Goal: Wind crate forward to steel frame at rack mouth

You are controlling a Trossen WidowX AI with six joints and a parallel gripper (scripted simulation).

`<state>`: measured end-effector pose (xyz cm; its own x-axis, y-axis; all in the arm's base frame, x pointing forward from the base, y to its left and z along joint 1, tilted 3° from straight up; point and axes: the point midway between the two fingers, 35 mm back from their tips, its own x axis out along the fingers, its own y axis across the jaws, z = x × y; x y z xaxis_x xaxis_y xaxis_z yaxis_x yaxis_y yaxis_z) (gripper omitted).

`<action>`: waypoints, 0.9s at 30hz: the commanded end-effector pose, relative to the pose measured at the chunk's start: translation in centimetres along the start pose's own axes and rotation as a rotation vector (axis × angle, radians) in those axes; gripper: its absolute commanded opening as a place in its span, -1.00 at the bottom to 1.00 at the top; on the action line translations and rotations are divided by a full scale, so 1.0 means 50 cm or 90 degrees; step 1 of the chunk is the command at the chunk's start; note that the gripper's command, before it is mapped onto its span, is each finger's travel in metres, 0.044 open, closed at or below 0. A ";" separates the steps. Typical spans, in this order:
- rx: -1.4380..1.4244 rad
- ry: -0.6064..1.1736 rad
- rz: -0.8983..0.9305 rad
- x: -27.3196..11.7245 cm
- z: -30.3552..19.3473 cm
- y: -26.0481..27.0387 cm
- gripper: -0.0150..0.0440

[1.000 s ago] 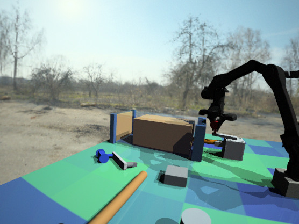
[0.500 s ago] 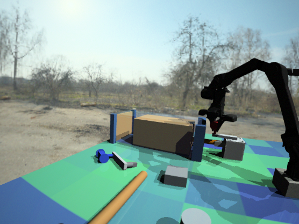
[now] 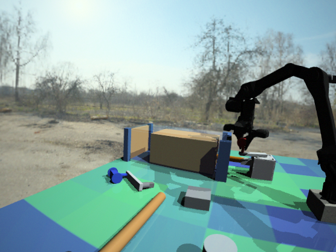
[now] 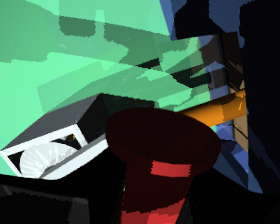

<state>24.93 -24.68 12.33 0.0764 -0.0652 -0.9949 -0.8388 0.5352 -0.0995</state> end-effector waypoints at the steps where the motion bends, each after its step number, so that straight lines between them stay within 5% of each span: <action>1: -0.002 -0.014 0.012 0.000 0.022 0.023 -0.49; 27: -0.002 -0.015 0.014 0.000 0.053 0.083 -0.49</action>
<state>24.05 -22.05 12.11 0.0960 -0.0749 -0.9926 -0.8372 0.5333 -0.1212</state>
